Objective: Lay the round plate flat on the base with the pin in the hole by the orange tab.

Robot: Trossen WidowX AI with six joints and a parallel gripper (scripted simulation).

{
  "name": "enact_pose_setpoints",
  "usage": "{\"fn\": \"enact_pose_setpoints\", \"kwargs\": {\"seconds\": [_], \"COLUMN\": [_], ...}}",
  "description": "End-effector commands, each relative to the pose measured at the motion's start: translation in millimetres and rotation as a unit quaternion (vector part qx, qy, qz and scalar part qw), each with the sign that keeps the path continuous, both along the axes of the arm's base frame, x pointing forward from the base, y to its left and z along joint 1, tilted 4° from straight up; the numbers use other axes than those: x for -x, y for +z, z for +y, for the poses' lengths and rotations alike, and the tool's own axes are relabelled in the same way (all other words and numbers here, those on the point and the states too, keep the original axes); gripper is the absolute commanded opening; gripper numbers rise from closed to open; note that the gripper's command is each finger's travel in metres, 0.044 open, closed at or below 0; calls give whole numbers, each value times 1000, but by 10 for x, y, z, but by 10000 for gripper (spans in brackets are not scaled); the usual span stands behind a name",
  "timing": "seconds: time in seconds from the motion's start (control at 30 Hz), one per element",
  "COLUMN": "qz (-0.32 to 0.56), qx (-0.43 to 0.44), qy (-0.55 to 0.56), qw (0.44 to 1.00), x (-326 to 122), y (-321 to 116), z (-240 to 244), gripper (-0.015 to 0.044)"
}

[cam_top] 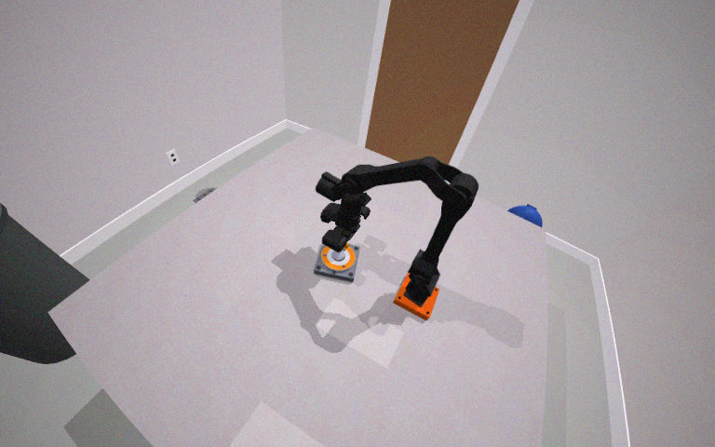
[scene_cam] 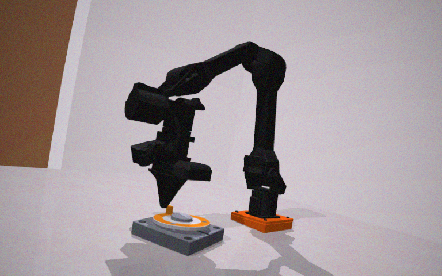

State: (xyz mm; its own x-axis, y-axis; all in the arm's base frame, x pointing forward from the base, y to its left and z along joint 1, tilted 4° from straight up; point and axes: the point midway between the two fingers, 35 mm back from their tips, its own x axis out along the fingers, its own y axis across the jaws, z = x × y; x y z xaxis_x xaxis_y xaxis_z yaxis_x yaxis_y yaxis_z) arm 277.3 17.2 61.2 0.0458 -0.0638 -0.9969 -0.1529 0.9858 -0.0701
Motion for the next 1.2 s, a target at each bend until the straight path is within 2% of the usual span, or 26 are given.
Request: {"fn": "enact_pose_setpoints", "kwargs": {"seconds": [0.0,1.17], "qz": [7,8], "qx": [3,3], "qy": [2,2], "qw": [1000,1000], "x": [67,258], "y": [-32,-39], "z": [-20,-30], "gripper": [0,0]}}
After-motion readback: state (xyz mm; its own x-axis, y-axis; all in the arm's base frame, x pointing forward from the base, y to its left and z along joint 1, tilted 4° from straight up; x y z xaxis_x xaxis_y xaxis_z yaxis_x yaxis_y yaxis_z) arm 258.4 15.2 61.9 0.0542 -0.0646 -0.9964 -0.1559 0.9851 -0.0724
